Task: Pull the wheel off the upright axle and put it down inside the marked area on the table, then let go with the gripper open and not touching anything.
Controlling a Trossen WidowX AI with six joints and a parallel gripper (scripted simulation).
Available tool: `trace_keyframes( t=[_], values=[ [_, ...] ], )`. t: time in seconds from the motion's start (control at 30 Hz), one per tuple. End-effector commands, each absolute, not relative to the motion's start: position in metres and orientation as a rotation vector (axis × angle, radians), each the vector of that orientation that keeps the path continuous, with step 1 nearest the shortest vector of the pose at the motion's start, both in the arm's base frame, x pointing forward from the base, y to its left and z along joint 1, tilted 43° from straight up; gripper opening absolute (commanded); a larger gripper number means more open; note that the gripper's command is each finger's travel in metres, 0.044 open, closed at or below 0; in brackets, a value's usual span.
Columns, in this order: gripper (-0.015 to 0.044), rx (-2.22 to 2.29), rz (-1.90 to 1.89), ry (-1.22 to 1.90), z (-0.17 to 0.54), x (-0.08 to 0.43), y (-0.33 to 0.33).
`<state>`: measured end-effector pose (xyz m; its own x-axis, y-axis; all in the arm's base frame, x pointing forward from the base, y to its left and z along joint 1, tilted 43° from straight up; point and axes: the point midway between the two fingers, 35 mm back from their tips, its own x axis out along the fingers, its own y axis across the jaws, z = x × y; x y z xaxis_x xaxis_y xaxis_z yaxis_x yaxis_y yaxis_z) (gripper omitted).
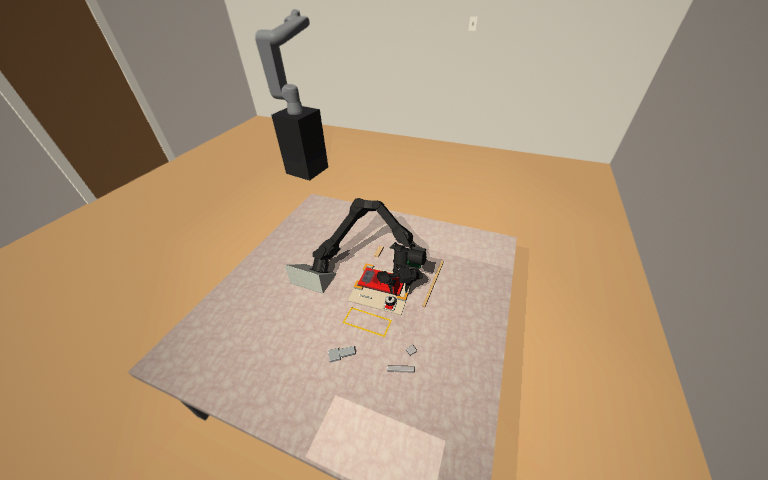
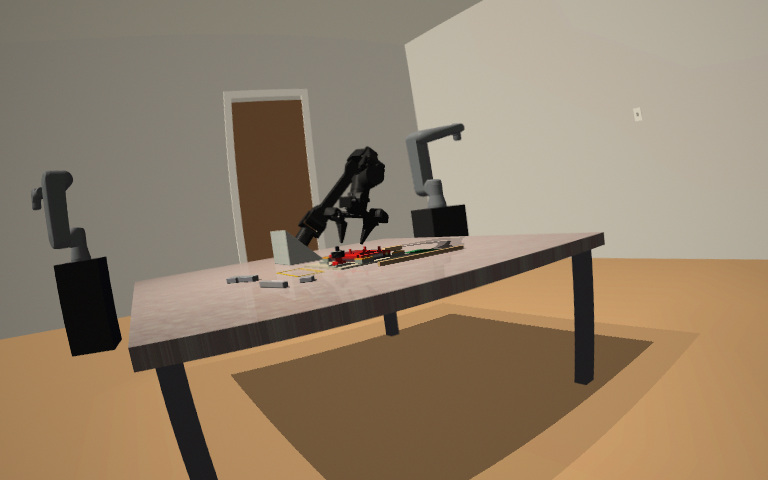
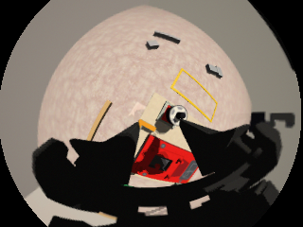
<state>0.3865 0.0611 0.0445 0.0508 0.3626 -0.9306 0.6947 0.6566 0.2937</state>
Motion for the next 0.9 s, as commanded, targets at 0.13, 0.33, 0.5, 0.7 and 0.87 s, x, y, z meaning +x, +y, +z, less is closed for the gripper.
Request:
trace_keyframes(
  t=[0.13,0.33,0.5,0.7,0.87],
  values=[
    [0.0300,1.552,-0.666,1.837,0.041,0.370,-0.017],
    [0.0300,1.552,-0.666,1.837,0.041,0.370,-0.017],
    [0.0300,1.552,-0.665,1.837,0.049,0.371,-0.009],
    [0.0300,1.552,-0.665,1.837,0.043,0.371,-0.004],
    [0.0300,1.552,-0.665,1.836,0.020,0.370,0.016]
  ],
)
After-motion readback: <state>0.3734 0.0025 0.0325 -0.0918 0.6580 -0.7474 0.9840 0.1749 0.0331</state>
